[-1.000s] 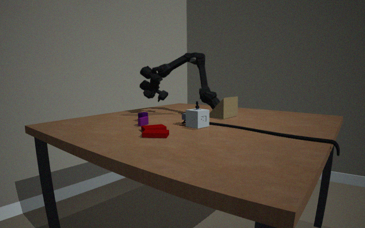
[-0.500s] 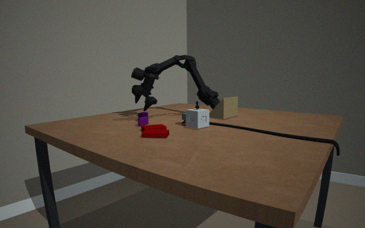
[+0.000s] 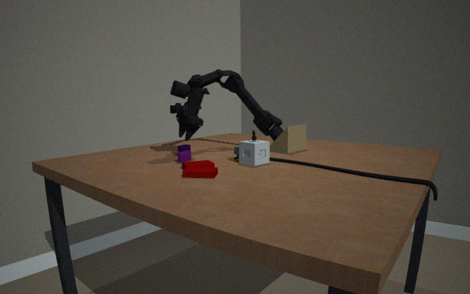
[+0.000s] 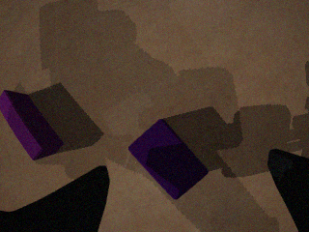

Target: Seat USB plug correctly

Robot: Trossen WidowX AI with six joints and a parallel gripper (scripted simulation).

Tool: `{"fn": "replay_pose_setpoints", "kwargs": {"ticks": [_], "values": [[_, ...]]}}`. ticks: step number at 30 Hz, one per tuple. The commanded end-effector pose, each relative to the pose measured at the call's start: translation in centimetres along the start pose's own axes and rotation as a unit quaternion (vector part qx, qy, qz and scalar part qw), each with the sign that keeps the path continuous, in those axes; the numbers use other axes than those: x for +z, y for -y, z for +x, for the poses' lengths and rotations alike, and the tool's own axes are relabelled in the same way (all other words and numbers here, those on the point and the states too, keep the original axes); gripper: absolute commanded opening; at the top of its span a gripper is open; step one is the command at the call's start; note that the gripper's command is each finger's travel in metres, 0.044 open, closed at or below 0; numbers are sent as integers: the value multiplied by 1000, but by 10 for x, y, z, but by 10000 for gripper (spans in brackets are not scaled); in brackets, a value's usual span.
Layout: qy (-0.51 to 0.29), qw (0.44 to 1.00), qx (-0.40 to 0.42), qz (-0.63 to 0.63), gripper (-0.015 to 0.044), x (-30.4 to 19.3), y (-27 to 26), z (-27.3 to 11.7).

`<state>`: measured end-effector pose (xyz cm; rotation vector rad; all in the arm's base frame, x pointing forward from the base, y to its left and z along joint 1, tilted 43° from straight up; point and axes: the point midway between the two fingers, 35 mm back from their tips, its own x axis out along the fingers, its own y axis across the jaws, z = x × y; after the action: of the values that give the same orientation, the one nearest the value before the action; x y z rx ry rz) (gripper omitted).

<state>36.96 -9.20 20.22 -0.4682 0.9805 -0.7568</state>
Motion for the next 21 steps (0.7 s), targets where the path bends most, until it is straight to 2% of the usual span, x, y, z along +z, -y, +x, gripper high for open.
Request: {"fn": "replay_pose_setpoints", "kwargs": {"ticks": [1,11,21], "values": [[-26,992,59,109,440,-4,-71,-22],[-91,961,76,251,440,-33,-153,-57],[-149,901,32,406,440,-81,-216,-96]]}}
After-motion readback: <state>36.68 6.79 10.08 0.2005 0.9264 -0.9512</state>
